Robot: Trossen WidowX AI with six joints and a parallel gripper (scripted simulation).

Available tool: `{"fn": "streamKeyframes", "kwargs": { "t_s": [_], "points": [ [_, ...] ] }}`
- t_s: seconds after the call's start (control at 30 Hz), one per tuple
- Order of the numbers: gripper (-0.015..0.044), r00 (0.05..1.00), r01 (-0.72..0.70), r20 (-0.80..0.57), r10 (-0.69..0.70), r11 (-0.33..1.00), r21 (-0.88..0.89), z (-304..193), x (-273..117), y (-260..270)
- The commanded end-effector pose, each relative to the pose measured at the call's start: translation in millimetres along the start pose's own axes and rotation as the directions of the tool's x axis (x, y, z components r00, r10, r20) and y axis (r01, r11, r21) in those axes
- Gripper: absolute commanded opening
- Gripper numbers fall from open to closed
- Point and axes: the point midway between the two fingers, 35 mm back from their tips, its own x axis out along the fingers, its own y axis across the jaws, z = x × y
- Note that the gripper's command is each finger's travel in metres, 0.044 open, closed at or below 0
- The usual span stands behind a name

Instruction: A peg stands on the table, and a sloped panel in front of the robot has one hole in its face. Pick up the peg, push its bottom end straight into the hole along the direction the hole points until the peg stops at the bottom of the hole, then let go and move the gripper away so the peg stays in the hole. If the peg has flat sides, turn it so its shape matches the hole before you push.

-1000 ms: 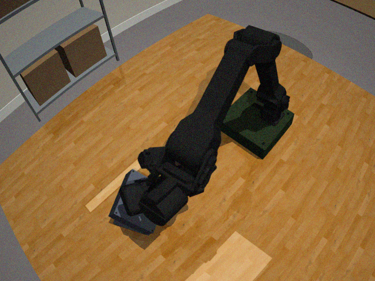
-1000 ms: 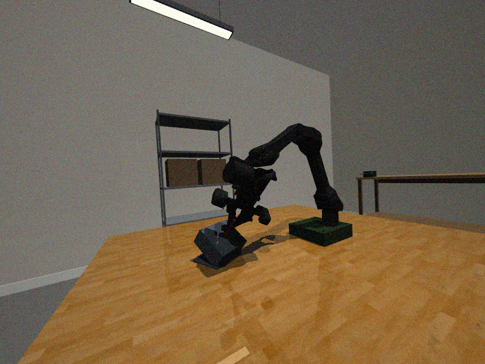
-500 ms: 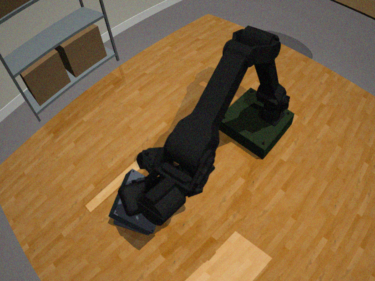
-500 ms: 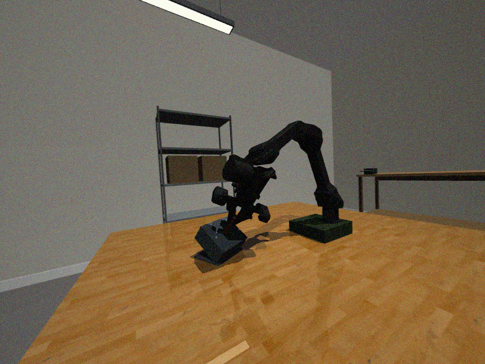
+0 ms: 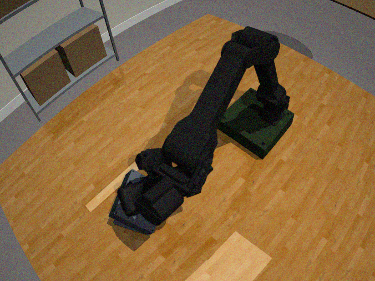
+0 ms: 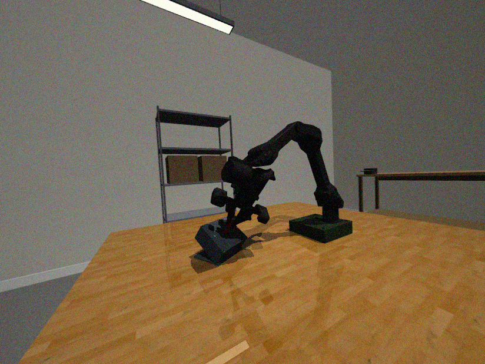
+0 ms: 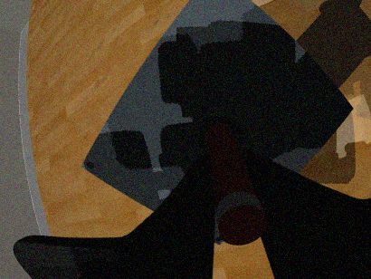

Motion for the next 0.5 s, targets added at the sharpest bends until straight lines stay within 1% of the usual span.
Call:
{"fn": "streamKeyframes", "kwargs": {
  "t_s": [0.0,0.47],
  "points": [
    [0.0,1.0,0.001,0.002,-0.001,1.0,-0.004,0.6,3.5,-0.3],
    [0.0,1.0,0.001,0.002,-0.001,1.0,-0.004,1.3,9.2,-0.1]
  ]
}}
